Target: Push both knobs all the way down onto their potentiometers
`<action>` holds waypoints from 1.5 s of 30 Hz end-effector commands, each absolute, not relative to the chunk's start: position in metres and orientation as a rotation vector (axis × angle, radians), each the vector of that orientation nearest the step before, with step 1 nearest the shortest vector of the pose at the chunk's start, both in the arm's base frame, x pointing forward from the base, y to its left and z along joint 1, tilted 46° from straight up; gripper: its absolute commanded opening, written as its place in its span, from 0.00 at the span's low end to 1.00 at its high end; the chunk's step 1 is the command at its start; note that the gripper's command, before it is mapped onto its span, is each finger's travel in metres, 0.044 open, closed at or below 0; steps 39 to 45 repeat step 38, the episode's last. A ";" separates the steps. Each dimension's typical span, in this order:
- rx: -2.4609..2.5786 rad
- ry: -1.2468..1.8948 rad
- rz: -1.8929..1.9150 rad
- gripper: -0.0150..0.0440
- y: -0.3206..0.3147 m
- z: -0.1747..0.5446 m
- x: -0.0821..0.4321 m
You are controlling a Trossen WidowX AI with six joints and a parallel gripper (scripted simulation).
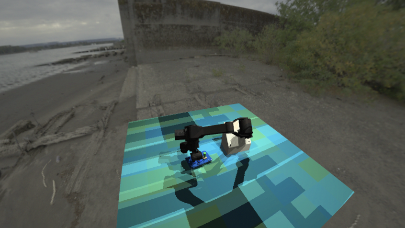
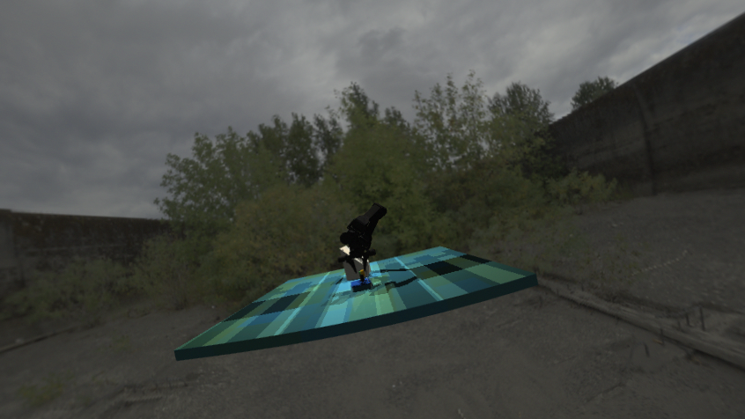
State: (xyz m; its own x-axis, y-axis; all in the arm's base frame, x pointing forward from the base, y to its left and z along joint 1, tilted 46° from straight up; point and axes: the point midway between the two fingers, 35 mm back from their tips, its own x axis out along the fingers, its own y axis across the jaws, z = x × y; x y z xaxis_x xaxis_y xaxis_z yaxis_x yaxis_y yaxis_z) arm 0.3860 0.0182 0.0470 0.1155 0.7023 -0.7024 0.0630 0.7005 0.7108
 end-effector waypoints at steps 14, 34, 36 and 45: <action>0.691 1.406 0.525 1.00 -0.008 0.030 0.208; 0.691 1.406 0.525 1.00 -0.008 0.030 0.208; 0.691 1.406 0.525 1.00 -0.008 0.030 0.208; 0.691 1.406 0.525 1.00 -0.008 0.030 0.208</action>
